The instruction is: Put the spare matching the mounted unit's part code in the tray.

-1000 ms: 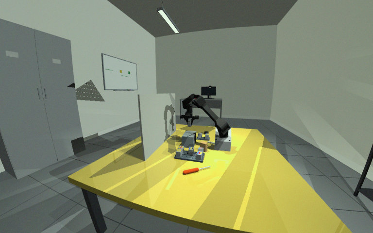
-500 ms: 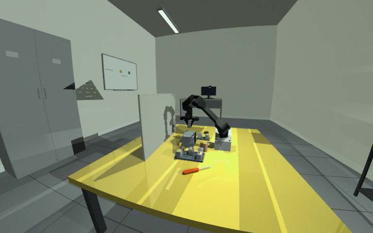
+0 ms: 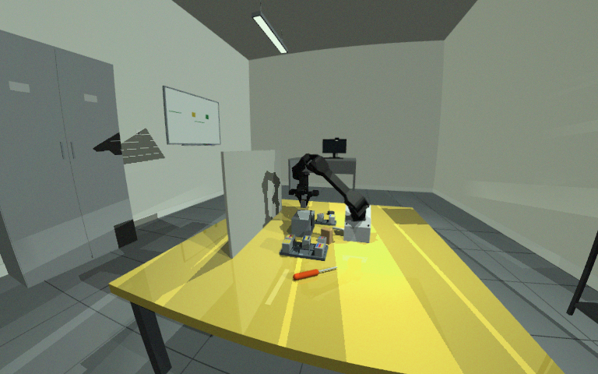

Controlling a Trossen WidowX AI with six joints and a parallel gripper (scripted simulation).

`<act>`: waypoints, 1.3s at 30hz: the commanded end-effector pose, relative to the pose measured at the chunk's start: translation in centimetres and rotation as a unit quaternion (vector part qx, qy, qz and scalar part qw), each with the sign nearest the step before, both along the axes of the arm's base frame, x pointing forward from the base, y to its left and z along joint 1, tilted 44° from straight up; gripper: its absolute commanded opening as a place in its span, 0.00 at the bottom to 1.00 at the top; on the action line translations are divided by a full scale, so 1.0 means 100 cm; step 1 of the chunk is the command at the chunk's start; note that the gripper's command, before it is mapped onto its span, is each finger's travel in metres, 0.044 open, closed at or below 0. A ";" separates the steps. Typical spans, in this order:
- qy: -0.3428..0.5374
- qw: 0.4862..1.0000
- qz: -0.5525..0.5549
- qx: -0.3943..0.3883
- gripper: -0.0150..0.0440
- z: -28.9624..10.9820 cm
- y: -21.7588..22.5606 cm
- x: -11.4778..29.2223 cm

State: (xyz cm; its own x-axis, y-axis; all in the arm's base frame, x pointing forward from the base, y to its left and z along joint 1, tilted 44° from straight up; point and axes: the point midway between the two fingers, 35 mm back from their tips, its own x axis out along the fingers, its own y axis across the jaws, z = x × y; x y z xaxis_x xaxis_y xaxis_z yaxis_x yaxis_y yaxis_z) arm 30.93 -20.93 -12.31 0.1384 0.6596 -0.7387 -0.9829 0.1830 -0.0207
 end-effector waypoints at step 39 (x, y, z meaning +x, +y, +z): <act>-0.001 1.000 -0.003 0.004 0.25 -0.029 0.030 0.004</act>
State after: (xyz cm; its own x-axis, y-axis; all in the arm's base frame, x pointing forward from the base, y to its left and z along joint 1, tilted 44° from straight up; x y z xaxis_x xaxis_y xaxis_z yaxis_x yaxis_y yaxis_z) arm 31.35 -18.18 -15.04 0.1393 0.6615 -0.7369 -0.9829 0.1829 -0.0217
